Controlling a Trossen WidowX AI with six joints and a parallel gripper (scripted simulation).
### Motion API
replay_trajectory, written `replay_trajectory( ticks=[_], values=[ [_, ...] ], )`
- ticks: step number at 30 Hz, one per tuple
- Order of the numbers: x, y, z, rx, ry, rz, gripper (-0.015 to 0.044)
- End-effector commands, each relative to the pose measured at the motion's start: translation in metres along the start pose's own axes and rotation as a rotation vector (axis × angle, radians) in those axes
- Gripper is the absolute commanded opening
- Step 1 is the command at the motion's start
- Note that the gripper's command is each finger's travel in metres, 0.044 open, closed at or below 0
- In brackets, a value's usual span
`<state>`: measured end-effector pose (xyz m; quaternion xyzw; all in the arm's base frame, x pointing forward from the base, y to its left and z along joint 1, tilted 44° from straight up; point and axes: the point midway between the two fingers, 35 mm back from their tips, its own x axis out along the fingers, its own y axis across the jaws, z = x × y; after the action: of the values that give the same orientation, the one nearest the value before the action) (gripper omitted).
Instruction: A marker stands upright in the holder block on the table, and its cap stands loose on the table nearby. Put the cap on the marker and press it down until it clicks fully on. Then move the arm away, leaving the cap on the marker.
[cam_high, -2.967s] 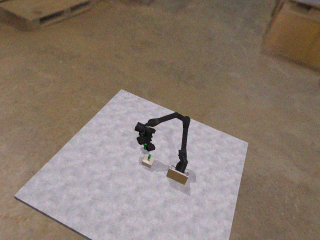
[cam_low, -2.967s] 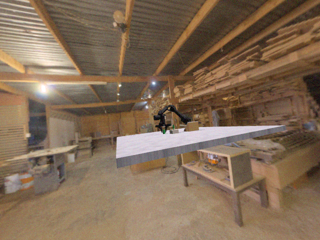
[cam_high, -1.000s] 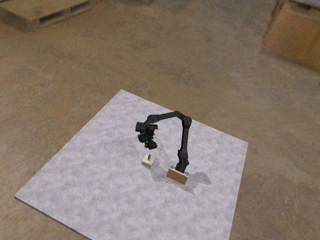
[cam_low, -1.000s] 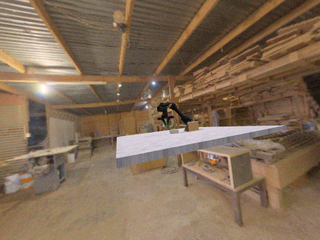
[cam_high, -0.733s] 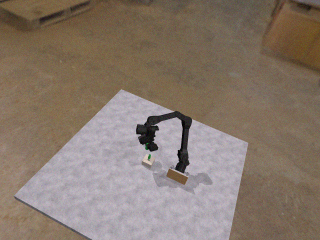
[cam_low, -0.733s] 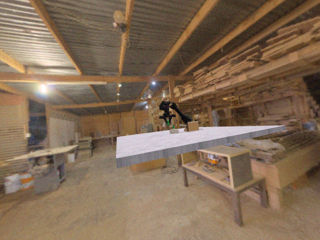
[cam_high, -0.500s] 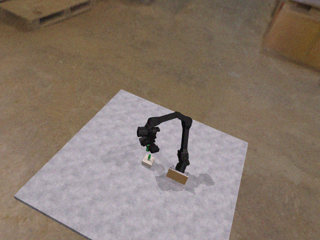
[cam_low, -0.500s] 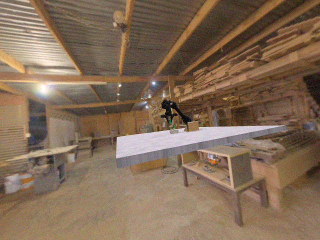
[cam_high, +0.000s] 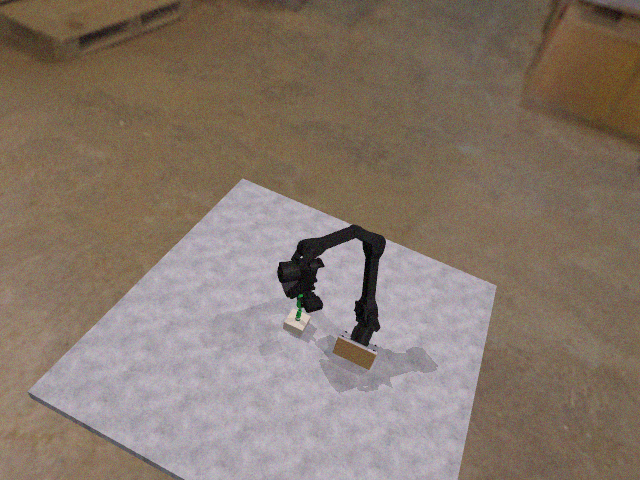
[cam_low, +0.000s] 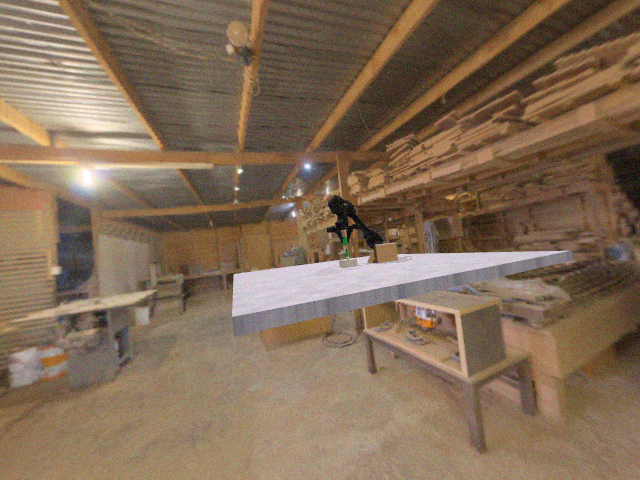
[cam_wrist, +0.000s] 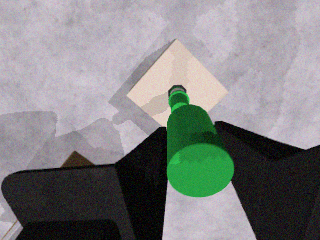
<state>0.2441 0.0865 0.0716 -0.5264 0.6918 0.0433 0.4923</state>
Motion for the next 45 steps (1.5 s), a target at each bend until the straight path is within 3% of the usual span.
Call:
replay_trajectory(
  ticks=[1,45],
  values=[
    [0.005,0.003,-0.001,0.005,0.006,0.004,0.0000],
    [0.056,0.003,-0.002,0.005,0.007,0.002,0.0000]
  ],
)
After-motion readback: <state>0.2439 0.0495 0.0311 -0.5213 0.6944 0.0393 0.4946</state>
